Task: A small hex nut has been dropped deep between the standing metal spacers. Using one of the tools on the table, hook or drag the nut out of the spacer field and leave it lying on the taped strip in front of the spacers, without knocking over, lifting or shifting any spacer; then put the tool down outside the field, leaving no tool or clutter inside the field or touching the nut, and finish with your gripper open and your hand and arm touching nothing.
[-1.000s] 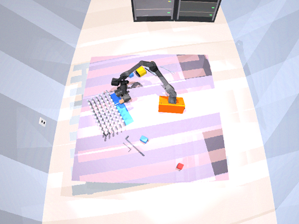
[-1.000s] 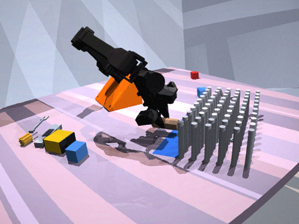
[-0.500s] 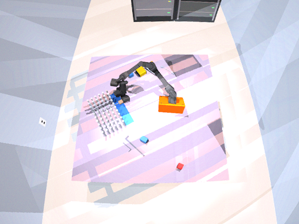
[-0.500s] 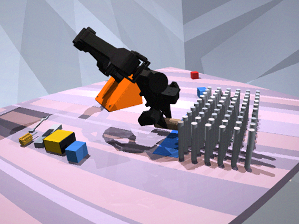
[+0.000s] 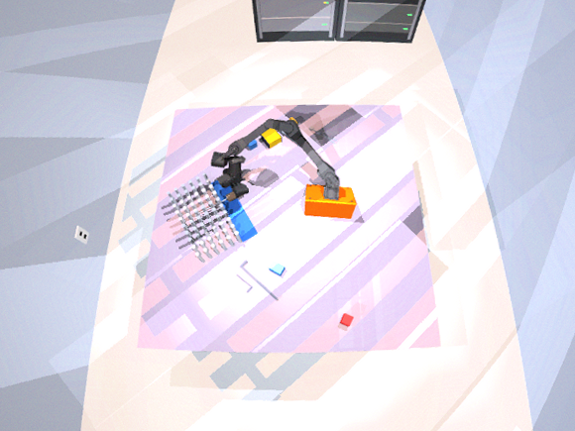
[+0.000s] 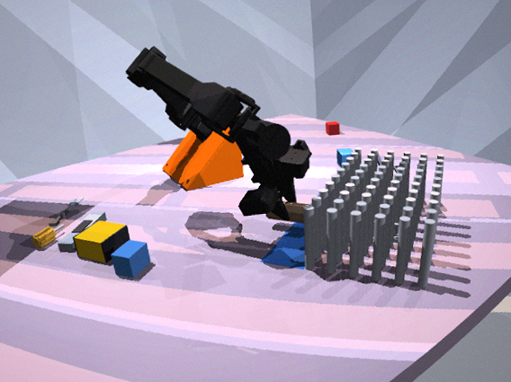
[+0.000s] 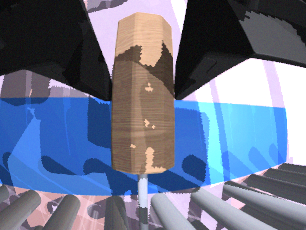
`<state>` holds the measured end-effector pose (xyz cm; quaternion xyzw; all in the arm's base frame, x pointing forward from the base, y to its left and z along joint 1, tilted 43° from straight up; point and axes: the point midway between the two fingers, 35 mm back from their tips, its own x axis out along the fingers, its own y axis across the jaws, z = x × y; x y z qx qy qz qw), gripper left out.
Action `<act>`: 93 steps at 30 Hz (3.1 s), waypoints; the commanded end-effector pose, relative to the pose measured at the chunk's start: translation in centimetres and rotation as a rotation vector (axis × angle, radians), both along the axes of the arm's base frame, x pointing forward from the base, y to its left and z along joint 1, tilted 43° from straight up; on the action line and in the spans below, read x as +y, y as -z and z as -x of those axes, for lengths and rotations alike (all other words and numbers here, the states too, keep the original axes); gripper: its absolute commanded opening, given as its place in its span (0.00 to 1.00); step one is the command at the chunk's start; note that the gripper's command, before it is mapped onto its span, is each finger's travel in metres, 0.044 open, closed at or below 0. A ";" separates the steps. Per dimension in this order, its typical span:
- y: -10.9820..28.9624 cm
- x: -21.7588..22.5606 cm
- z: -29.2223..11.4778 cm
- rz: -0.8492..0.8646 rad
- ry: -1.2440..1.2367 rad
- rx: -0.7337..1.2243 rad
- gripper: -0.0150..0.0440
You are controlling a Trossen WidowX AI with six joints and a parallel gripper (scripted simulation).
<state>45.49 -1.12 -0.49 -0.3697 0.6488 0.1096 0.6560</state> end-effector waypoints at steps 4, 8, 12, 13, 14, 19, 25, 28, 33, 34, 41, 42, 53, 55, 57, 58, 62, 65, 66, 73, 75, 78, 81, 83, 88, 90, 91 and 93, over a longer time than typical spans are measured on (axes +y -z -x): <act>0.8 -0.6 -0.1 0.001 -0.005 0.001 0.25; 1.1 -0.8 -0.1 0.001 -0.006 0.002 0.25; 1.2 -0.9 -0.1 0.001 -0.005 0.003 0.25; 1.2 -0.9 -0.1 0.001 -0.005 0.003 0.25; 1.2 -0.9 -0.1 0.001 -0.005 0.003 0.25; 1.1 -1.0 0.1 0.002 -0.005 0.002 0.25; 1.0 -1.2 0.3 0.002 -0.004 0.002 0.25; 0.9 -1.3 0.4 0.002 -0.004 0.003 0.25; 0.8 -1.4 0.7 0.002 -0.004 0.003 0.25; 0.8 -1.5 0.7 0.002 -0.004 0.003 0.25; 0.7 -1.7 1.0 0.003 -0.004 0.003 0.25; 0.7 -1.7 1.0 0.003 -0.004 0.003 0.25; 0.5 -2.0 1.5 0.003 -0.003 0.004 0.25; 0.4 -2.1 1.6 0.004 -0.003 0.004 0.25; 0.4 -2.1 1.7 0.004 -0.003 0.004 0.25; 0.4 -2.2 1.7 0.004 -0.003 0.004 0.25; 0.3 -2.3 1.9 0.004 -0.003 0.005 0.25; 0.2 -2.4 2.0 0.004 -0.003 0.005 0.25; 0.2 -2.4 2.1 0.004 -0.003 0.005 0.25; 0.1 -2.6 2.4 0.005 -0.003 0.005 0.25; 0.0 -2.7 2.5 0.005 -0.003 0.005 0.25; -0.1 -2.8 2.6 0.005 -0.003 0.005 0.25; -0.1 -2.8 2.7 0.006 -0.003 0.006 0.25; -0.2 -2.9 2.8 0.006 -0.003 0.006 0.25; -0.3 -3.1 3.1 0.006 -0.003 0.006 0.25; -0.3 -3.1 3.2 0.007 -0.003 0.006 0.25; -0.3 -3.2 3.2 0.007 -0.003 0.006 0.25; -0.4 -3.2 3.3 0.007 -0.003 0.006 0.25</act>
